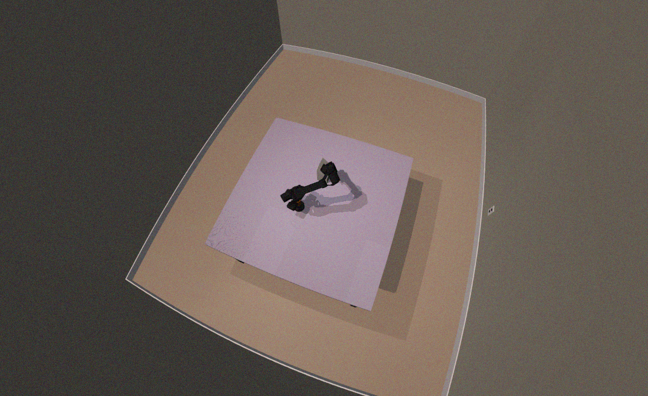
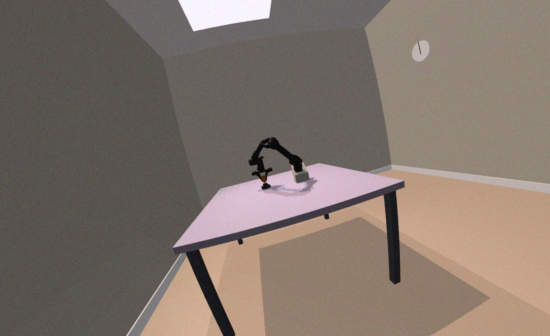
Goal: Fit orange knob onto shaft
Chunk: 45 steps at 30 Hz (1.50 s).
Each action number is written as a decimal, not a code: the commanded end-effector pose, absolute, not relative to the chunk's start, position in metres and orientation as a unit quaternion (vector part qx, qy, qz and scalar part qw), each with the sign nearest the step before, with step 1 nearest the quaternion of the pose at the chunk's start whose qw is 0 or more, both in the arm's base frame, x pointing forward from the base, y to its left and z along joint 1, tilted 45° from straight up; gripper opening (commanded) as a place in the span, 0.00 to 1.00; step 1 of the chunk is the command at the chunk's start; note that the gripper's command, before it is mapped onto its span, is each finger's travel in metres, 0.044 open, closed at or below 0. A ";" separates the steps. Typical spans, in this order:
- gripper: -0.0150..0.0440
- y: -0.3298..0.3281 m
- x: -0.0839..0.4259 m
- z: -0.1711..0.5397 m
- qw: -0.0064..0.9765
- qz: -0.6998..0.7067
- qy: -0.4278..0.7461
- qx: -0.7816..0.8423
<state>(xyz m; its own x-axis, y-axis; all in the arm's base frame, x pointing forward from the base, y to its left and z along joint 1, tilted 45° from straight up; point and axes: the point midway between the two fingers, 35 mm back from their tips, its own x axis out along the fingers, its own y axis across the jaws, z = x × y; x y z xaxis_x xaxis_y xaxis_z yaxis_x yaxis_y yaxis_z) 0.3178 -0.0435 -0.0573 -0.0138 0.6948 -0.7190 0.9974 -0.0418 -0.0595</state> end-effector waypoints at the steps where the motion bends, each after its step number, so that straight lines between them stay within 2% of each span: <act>1: 0.25 -0.044 0.319 -0.058 0.251 -0.302 0.644 0.656; 12: 0.25 -0.047 0.318 -0.055 0.248 -0.305 0.643 0.657; 19: 0.25 -0.045 0.318 -0.056 0.181 -0.368 0.609 0.679; 45: 0.25 -0.043 0.317 -0.059 0.181 -0.368 0.609 0.679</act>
